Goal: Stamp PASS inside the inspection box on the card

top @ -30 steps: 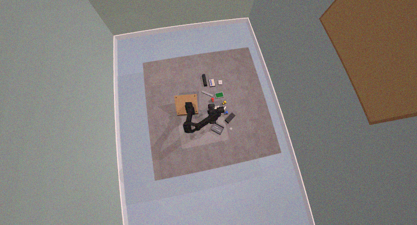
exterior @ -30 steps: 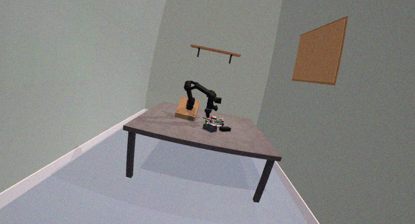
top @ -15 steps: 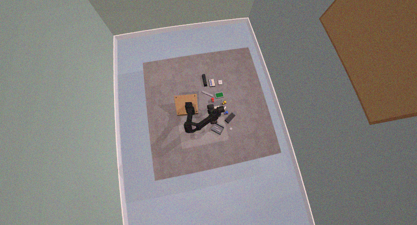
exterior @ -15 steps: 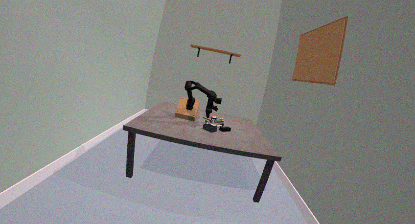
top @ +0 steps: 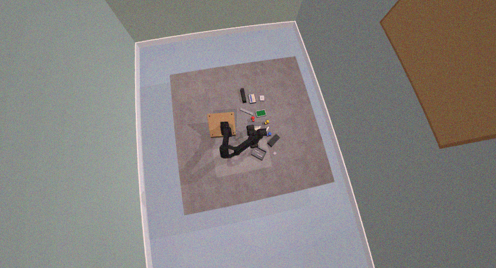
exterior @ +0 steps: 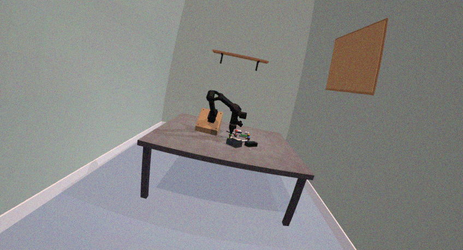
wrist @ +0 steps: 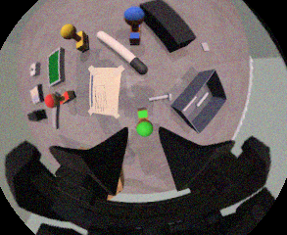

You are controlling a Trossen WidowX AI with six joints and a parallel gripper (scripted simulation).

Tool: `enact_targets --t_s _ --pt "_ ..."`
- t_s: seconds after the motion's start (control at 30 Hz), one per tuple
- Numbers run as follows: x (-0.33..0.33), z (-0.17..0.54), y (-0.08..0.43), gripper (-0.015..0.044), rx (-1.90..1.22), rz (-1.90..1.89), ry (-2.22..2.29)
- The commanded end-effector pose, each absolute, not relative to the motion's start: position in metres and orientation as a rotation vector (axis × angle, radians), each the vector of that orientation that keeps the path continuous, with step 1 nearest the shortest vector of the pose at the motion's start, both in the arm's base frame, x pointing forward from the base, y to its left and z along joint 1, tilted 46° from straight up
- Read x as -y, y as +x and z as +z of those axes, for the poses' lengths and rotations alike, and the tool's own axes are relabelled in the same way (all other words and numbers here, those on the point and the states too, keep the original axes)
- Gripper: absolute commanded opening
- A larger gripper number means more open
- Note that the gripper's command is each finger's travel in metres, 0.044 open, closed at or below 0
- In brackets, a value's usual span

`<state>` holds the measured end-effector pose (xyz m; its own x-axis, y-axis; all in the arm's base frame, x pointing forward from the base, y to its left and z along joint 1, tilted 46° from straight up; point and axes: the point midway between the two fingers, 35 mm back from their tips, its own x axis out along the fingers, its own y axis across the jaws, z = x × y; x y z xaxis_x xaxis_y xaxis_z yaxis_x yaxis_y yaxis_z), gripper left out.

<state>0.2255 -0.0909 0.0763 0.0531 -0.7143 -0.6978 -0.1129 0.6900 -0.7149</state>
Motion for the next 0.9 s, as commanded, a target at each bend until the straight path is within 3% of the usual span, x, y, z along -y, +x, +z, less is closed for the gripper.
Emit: enact_targets --t_s 0.0,0.83,0.87 --pt "0.096 0.072 0.225 0.0211 -1.475 -0.523 -0.733" --pt "0.124 0.048 0.223 0.0211 -1.473 -0.531 -0.741" --pt "0.122 0.05 0.224 0.0185 -1.47 -0.532 -0.732"
